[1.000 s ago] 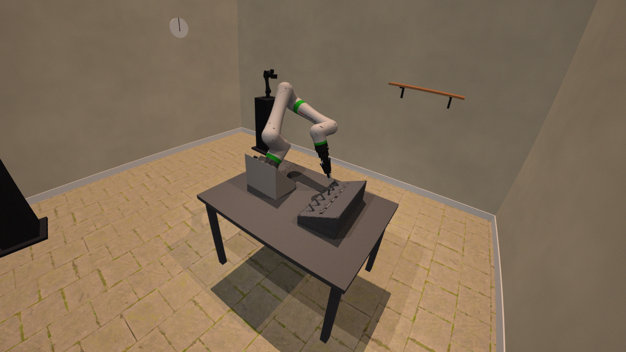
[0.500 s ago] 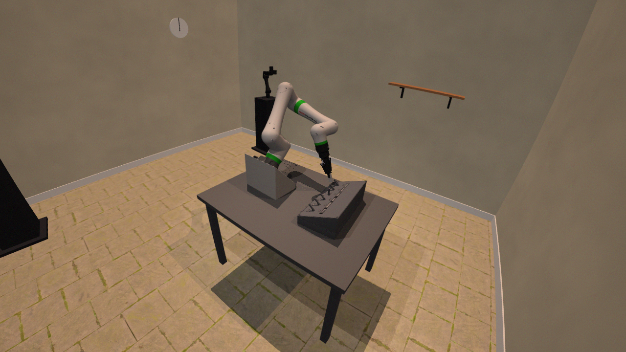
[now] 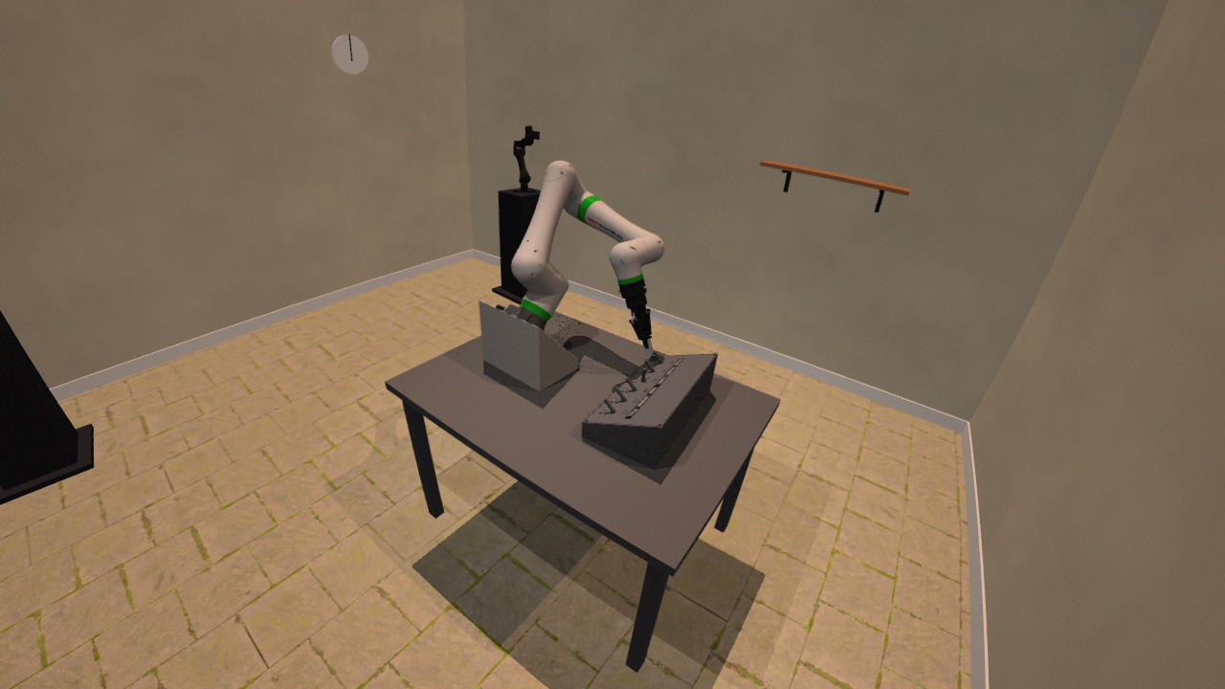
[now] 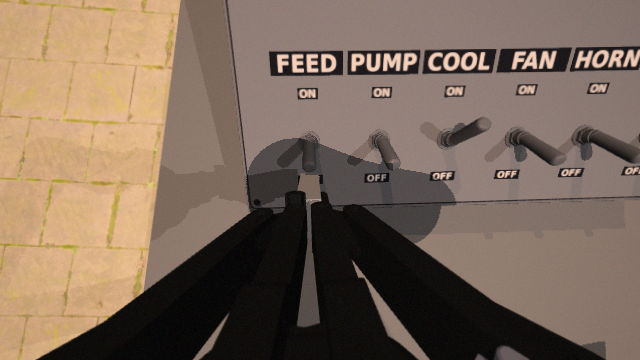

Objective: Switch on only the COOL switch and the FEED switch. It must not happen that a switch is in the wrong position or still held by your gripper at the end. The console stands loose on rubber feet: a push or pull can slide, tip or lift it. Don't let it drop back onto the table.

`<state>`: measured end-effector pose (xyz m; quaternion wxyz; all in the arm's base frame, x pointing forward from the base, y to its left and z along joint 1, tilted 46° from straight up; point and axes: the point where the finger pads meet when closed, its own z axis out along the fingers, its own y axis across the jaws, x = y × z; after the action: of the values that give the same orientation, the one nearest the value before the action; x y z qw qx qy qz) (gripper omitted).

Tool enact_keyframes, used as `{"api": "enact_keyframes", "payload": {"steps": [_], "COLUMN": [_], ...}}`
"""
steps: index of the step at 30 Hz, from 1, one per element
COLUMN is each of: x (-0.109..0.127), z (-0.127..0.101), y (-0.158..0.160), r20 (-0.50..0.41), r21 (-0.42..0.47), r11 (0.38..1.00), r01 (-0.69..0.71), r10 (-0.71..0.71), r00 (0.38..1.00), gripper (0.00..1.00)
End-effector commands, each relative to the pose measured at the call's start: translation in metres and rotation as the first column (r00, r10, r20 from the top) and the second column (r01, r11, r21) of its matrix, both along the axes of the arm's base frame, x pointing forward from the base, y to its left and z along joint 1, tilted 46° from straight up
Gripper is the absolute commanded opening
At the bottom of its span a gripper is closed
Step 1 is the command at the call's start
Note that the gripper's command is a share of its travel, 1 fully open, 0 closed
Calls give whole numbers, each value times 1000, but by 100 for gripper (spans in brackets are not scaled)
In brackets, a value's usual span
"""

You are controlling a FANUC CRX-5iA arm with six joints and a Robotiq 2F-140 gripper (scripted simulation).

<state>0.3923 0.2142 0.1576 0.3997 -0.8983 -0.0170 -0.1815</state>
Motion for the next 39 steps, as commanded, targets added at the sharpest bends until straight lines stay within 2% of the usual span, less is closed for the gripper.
{"api": "enact_keyframes", "payload": {"steps": [1, 39], "x": [3, 22], "z": [1, 8], "y": [0, -3], "r20": [0, 0], "r21": [0, 0], "r11": [1000, 1000], "r01": [0, 0], "r10": [0, 0], "r00": [1000, 1000], "gripper": [0, 0]}}
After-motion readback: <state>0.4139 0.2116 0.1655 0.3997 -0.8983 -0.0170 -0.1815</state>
